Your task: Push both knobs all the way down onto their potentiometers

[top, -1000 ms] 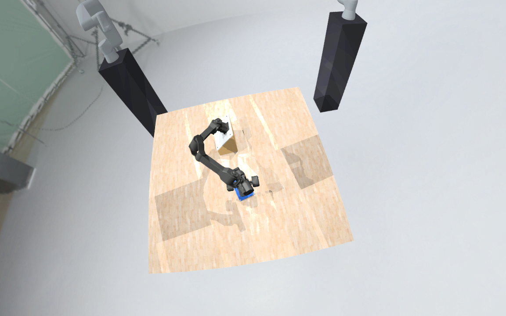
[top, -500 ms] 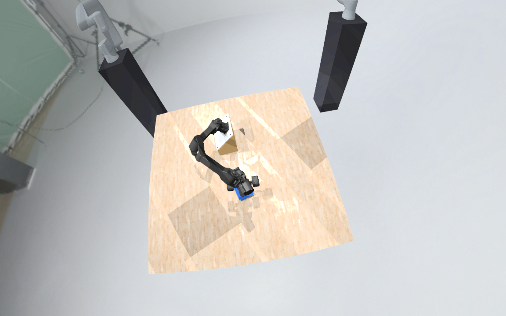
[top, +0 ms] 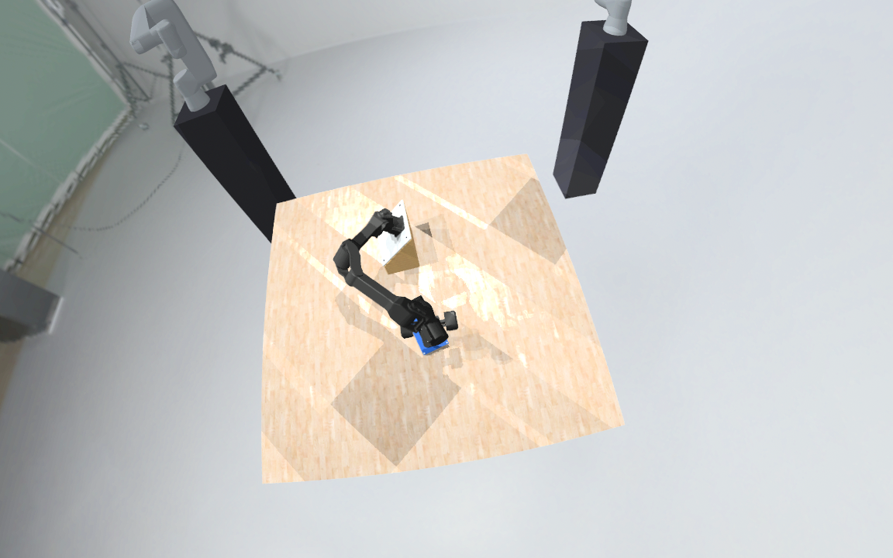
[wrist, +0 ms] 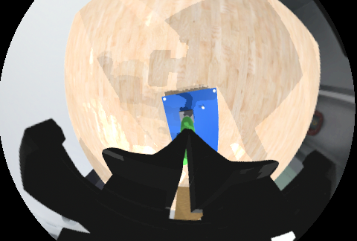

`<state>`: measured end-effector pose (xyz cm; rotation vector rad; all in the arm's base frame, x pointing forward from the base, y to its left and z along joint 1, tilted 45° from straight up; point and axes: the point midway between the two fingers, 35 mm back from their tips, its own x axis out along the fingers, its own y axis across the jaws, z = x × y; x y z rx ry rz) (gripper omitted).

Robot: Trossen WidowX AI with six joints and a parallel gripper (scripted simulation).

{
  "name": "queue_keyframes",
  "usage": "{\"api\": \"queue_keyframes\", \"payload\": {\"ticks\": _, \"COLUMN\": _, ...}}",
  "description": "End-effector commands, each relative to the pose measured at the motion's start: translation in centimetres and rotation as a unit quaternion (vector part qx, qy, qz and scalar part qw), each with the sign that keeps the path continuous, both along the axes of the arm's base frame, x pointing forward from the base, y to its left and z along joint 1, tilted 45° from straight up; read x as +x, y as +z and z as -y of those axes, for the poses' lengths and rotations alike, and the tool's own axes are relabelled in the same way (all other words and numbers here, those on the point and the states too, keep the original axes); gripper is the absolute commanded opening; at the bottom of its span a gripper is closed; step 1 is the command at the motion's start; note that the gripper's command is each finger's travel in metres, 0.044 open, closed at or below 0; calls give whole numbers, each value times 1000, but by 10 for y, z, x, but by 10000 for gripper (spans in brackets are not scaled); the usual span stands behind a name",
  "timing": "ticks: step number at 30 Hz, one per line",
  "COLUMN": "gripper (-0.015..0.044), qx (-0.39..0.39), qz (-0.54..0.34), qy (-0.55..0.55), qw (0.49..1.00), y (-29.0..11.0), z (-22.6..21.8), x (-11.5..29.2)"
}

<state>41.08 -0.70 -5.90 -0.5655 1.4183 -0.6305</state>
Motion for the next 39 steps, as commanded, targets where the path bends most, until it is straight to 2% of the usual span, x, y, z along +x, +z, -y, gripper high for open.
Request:
{"api": "queue_keyframes", "payload": {"ticks": 1, "gripper": 0, "qx": -3, "qz": -2, "qy": 2, "qw": 1000, "y": -1, "z": 2, "x": -1}}
{"api": "queue_keyframes", "payload": {"ticks": 39, "gripper": 0, "qx": -3, "qz": -3, "qy": 2, "qw": 1000, "y": -4, "z": 4, "x": -1}}
